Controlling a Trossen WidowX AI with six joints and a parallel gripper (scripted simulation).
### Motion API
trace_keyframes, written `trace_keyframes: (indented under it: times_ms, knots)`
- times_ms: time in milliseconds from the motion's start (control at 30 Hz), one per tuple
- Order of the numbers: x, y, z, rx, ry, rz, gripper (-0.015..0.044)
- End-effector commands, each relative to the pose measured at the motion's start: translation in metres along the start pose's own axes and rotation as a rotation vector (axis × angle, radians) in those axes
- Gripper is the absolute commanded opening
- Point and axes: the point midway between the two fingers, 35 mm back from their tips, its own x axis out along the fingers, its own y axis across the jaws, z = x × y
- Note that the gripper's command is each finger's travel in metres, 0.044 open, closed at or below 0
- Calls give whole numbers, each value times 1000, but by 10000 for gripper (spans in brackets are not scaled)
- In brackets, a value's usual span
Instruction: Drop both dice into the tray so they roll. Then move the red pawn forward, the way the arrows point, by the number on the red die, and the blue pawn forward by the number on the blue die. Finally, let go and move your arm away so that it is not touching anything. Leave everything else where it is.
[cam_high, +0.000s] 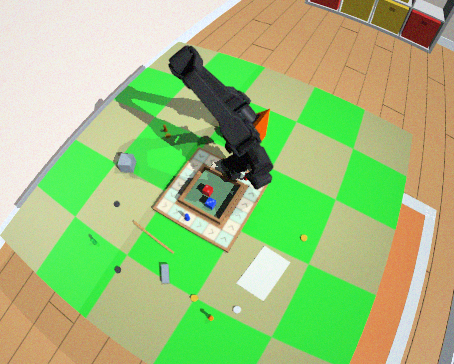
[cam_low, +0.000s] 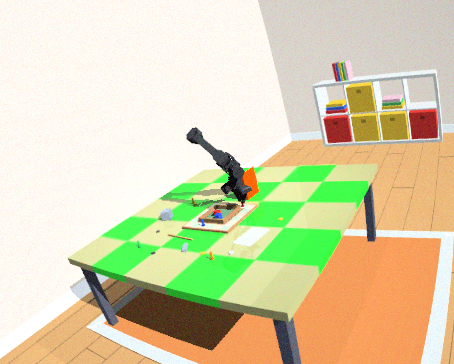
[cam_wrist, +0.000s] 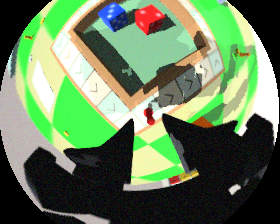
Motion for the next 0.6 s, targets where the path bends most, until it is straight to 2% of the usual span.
trace_keyframes:
  times_ms: [0,200,367,567]
  knots:
    - [9,-3,-2,-11,-1,-15,200]
    - [16,-4,-2,-10,-1,-16,200]
    - [16,-4,-2,-10,-1,-16,69]
    - [16,-4,-2,-10,-1,-16,29]
